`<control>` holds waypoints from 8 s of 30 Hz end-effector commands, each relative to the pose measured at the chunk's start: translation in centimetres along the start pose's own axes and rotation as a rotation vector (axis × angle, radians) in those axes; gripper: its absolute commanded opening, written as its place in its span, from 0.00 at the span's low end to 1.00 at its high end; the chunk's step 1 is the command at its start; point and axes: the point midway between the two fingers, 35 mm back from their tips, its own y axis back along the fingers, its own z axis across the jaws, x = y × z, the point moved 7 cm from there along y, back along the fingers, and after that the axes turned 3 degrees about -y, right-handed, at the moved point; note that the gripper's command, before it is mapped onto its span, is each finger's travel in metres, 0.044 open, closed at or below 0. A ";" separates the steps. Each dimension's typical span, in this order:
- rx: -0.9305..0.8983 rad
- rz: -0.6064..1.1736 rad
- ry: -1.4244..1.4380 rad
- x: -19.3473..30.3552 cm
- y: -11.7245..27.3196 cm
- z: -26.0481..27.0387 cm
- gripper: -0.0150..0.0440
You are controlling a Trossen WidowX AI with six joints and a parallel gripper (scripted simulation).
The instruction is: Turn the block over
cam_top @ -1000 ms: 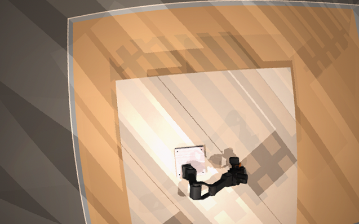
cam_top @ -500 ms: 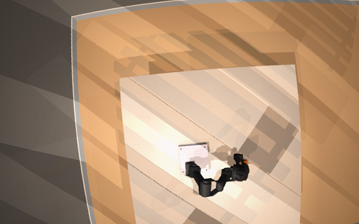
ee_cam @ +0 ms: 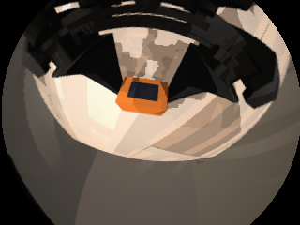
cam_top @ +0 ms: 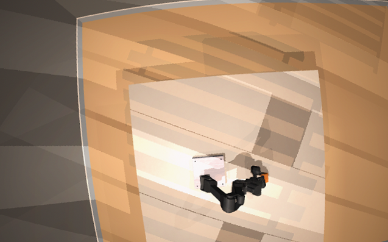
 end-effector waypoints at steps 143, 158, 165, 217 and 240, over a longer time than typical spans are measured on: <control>0.043 0.972 0.001 -11.2 1.0 0.8 1.00; 0.043 0.972 0.001 -8.8 -0.6 0.6 1.00; 0.043 0.972 0.001 -7.8 -1.3 0.6 1.00; 0.037 0.857 -0.003 -8.8 0.1 0.5 0.25; 0.019 0.505 -0.004 -6.1 1.6 0.4 0.25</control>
